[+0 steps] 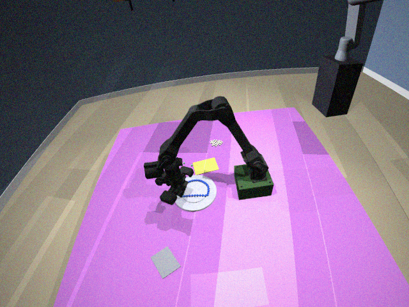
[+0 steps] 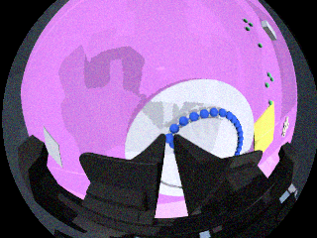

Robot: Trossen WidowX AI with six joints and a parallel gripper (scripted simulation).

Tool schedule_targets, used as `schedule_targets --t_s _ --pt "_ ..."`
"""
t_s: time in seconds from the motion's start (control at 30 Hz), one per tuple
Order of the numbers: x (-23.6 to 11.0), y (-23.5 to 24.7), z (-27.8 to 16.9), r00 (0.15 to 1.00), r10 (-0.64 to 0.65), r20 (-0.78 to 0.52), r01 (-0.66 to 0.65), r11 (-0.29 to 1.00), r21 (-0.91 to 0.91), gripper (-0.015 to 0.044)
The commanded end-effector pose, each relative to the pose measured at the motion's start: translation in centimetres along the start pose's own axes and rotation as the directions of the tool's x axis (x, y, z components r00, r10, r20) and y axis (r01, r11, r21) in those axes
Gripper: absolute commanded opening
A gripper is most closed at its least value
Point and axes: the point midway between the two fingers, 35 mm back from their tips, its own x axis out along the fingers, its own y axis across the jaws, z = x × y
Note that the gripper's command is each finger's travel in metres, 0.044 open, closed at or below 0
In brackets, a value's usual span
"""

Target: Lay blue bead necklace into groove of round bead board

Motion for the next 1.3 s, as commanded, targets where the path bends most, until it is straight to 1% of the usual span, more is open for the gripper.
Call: schedule_targets --t_s 0.0,0.37,0.9,0.93,1.27 --pt "0.05 0.17 0.14 1.0 -0.003 0.001 0.003 1.0 0.004 0.0" --pt "0.87 0.16 0.14 1.0 -0.003 0.001 0.003 1.0 0.004 0.0" --pt "0.0 0.17 0.15 1.0 -0.003 0.002 0.003 1.0 0.004 0.042" --pt "0.42 0.19 0.12 1.0 0.0 0.001 0.0 1.0 0.0 0.044" --pt "-0.05 0.2 0.12 1.0 -0.003 0.001 0.003 1.0 0.004 0.044"
